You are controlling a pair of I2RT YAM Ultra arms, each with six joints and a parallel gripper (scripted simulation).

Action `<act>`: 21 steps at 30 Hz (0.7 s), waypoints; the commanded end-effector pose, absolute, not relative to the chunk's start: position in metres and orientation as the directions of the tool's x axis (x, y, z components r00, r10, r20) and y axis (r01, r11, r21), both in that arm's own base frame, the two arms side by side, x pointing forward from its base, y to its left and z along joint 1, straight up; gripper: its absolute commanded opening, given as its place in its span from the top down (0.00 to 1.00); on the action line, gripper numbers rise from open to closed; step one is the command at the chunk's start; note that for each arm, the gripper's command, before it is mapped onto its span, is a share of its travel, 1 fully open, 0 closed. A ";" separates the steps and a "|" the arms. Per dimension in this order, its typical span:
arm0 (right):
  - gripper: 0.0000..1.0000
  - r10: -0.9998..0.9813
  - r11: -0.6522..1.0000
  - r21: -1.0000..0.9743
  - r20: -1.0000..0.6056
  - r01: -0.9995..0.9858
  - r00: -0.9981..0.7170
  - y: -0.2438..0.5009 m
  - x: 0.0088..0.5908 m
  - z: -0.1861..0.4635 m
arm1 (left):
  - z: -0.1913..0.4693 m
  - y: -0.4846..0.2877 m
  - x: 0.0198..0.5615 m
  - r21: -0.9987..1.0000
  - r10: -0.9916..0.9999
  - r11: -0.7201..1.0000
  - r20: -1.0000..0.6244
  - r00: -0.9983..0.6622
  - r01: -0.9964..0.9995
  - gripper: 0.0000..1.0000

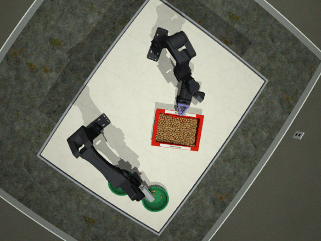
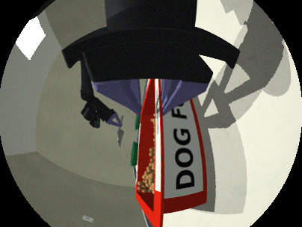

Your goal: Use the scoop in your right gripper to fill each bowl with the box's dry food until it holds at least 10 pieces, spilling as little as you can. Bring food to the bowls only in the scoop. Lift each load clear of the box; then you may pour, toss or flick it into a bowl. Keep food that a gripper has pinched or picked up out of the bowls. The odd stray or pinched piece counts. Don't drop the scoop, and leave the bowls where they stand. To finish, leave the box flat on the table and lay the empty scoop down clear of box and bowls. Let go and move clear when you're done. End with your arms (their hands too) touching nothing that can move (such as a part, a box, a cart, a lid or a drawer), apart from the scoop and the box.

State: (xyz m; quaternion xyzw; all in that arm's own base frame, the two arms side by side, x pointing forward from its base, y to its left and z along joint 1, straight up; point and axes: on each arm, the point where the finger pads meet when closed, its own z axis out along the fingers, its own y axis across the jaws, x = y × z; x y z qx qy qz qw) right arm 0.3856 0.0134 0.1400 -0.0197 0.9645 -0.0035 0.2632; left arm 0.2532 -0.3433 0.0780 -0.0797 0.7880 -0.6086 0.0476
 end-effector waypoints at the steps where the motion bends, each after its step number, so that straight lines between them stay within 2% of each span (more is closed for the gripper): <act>1: 1.00 -0.041 0.999 -0.022 -0.588 -0.034 -0.808 0.014 0.398 0.167 | 0.090 -0.347 0.257 -0.980 -0.172 0.200 -0.040 -0.984 0.004 0.74; 21: 1.00 -0.041 0.999 -0.022 -0.588 -0.034 -0.808 0.014 0.398 0.167 | 0.062 -0.331 0.250 -0.974 -0.191 0.224 -0.011 -0.982 -0.033 0.74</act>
